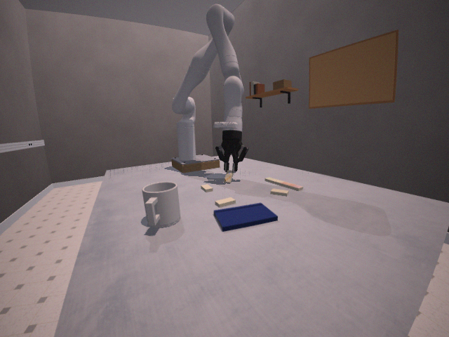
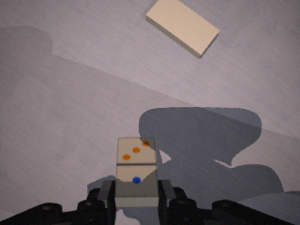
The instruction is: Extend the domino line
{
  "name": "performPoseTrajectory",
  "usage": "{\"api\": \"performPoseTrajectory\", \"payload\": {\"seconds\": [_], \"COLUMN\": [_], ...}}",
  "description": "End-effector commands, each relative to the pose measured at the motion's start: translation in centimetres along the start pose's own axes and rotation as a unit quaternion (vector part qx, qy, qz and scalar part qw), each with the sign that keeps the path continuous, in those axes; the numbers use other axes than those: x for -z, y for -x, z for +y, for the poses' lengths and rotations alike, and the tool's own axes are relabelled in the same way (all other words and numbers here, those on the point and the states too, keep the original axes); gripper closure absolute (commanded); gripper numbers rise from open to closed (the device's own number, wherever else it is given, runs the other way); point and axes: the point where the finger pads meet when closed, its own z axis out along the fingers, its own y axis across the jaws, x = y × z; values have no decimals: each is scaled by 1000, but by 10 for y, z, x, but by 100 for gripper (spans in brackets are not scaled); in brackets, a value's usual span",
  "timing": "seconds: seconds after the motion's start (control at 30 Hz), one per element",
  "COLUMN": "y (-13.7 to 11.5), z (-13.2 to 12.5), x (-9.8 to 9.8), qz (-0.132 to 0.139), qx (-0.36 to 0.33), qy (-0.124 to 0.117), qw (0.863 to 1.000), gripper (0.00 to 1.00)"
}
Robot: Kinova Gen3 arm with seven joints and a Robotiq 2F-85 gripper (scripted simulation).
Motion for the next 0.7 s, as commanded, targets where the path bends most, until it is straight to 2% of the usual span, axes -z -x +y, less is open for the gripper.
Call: {"api": "performPoseTrajectory", "payload": {"seconds": [0.0,0.67], "y": [2,14], "z": [0,0], "x": [-2,-13], "qz": [0,0], "qx": [0,0], "qy": [0,0], "qw": [1000,1000], "gripper": [67,67]}}
